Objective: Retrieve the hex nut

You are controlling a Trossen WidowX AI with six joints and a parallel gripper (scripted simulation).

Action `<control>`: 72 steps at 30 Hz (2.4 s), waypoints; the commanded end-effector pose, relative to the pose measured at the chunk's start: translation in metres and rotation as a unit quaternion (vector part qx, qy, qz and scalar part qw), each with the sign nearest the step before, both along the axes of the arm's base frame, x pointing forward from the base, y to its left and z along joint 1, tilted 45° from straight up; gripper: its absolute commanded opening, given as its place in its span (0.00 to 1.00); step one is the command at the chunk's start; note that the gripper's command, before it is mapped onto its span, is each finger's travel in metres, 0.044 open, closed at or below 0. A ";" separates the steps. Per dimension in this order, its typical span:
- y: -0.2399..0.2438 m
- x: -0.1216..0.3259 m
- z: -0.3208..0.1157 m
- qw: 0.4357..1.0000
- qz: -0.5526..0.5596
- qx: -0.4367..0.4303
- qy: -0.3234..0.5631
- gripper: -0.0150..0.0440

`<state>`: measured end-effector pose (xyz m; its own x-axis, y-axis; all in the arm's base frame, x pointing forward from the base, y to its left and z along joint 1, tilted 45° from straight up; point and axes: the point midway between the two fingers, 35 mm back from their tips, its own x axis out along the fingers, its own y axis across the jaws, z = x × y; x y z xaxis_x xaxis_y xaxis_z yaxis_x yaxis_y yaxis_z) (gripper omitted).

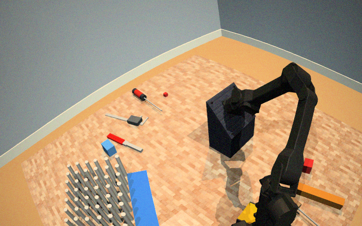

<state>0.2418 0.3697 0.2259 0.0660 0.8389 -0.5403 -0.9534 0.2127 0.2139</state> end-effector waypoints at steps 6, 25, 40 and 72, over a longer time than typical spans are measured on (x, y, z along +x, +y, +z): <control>0.010 -0.108 0.043 0.986 0.159 -0.049 0.021 1.00; 0.005 -0.164 0.070 0.969 0.234 -0.073 0.032 1.00; 0.009 -0.171 0.067 0.984 0.142 -0.095 -0.041 1.00; 0.029 -0.172 0.049 0.984 0.142 -0.095 -0.041 0.73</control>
